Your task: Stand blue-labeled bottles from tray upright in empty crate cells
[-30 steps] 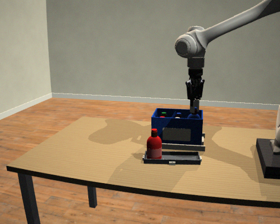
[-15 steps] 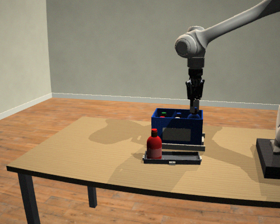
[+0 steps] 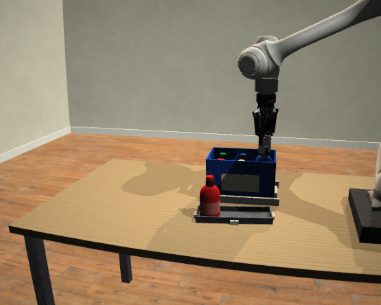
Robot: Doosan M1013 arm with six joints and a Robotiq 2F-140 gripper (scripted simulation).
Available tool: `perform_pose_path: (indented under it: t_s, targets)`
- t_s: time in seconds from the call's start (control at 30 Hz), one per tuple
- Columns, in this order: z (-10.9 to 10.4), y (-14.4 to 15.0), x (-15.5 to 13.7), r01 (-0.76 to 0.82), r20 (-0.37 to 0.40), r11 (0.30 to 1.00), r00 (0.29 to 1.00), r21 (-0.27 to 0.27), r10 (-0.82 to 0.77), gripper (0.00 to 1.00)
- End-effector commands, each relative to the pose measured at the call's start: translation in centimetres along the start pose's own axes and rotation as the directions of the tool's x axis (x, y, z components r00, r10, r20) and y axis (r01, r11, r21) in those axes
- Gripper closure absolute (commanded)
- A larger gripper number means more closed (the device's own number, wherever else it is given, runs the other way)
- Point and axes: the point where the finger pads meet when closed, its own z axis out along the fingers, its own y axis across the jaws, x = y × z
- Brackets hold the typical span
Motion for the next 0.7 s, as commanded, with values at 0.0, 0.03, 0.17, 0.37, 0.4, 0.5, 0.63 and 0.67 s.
perform_pose_path:
  t_s: [0.0,0.03,0.17,0.37,0.4,0.5,0.63,0.67]
  targets:
    - [0.1,0.0,0.0,0.000,0.000,1.000,1.000,0.000,0.000,1.00]
    - [0.1,0.0,0.0,0.000,0.000,1.000,1.000,0.000,0.000,1.00]
    - [0.3,0.0,0.0,0.000,0.000,1.000,1.000,0.000,0.000,1.00]
    - [0.7,0.0,0.0,0.000,0.000,1.000,1.000,0.000,0.000,1.00]
    - [0.8,0.0,0.0,0.000,0.000,1.000,1.000,0.000,0.000,1.00]
    - [1.1,0.0,0.0,0.000,0.000,1.000,1.000,0.000,0.000,1.00]
    - [1.6,0.0,0.0,0.000,0.000,1.000,1.000,0.000,0.000,1.00]
    - [1.7,0.0,0.0,0.000,0.000,1.000,1.000,0.000,0.000,1.00]
